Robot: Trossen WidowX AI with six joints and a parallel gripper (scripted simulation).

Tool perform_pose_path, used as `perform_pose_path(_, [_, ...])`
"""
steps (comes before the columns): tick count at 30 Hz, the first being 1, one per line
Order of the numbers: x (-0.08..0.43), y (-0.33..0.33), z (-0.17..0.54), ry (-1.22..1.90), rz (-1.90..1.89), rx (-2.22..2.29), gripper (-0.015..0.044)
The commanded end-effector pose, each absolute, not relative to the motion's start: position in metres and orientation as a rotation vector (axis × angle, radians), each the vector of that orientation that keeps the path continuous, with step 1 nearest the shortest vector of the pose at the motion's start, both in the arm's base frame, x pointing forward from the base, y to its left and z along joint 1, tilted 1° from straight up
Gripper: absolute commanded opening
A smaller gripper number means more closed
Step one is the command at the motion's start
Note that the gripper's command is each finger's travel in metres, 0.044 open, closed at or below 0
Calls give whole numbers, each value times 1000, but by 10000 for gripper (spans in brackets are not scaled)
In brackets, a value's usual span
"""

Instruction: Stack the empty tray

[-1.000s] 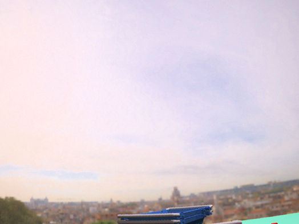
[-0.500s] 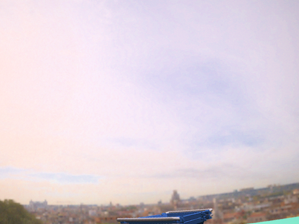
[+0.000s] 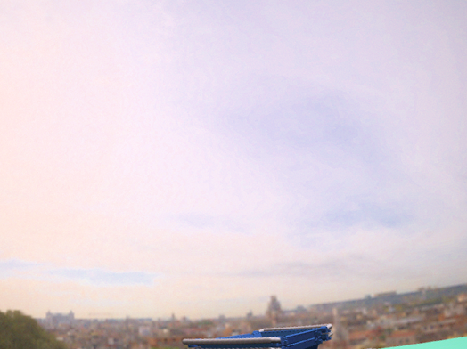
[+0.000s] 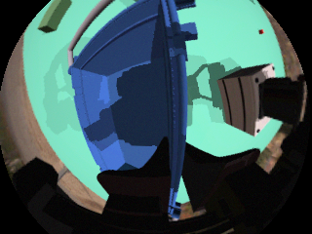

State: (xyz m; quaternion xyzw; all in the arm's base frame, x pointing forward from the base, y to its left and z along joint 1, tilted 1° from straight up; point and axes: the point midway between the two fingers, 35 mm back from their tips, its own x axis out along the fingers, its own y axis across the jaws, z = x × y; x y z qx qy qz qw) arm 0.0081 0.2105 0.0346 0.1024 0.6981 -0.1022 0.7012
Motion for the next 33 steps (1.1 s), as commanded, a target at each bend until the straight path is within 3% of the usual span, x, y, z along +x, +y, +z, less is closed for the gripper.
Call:
perform_pose_path(1, [8,218,46,1558,-199,257,0])
perform_pose_path(13, [8,221,49,1558,-199,257,0])
perform_pose_path(33, [11,283,103,1558,-195,261,0])
